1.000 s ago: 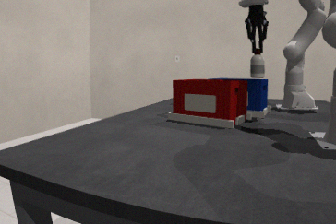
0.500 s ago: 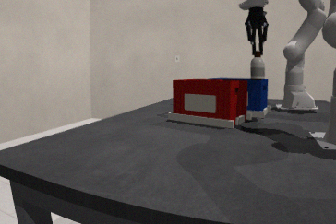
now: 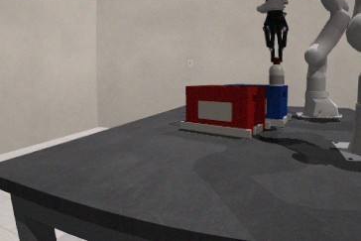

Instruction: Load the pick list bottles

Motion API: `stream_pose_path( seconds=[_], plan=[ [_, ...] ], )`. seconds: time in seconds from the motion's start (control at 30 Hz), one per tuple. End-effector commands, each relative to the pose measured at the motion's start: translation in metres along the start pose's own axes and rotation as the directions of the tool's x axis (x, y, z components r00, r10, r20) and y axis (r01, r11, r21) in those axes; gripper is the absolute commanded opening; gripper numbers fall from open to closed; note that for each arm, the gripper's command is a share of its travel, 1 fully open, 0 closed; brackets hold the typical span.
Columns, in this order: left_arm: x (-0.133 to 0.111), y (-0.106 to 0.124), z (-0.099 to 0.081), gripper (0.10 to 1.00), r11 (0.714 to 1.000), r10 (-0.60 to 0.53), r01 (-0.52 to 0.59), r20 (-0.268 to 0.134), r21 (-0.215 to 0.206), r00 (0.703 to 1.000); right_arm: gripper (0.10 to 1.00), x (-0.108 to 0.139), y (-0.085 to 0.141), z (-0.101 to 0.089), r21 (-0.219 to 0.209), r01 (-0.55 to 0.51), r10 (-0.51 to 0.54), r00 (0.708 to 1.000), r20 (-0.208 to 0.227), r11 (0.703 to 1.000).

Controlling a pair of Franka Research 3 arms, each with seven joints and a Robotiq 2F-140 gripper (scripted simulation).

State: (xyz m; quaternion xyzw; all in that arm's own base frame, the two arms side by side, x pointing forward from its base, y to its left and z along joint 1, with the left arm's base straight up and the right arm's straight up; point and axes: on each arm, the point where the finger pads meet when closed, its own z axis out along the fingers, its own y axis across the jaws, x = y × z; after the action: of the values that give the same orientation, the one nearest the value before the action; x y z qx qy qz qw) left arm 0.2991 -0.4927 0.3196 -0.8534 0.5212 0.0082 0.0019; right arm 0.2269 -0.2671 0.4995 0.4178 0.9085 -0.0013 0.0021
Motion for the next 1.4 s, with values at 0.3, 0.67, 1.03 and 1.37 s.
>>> stream_pose_path(
  seconds=[0.3,0.67,1.03,1.37],
  plan=[
    [0.005,-0.003,0.006,0.099,1.0,-0.003,0.003,-0.016,0.005,1.0,1.0,0.001,0.0,0.0,0.0,-0.004,0.004,1.0,-0.004,1.0],
    [0.005,-0.003,0.017,0.099,1.0,-0.003,0.003,-0.016,0.005,1.0,1.0,0.001,0.0,0.0,0.0,-0.004,0.004,1.0,-0.004,1.0],
    [0.006,-0.003,0.026,0.099,1.0,-0.003,0.003,-0.016,0.005,1.0,1.0,0.001,0.0,0.0,0.0,-0.004,0.004,1.0,-0.004,1.0],
    [0.006,-0.003,0.036,0.099,1.0,-0.003,0.003,-0.016,0.005,1.0,1.0,0.001,0.0,0.0,0.0,-0.004,0.004,1.0,-0.004,1.0]
  ],
)
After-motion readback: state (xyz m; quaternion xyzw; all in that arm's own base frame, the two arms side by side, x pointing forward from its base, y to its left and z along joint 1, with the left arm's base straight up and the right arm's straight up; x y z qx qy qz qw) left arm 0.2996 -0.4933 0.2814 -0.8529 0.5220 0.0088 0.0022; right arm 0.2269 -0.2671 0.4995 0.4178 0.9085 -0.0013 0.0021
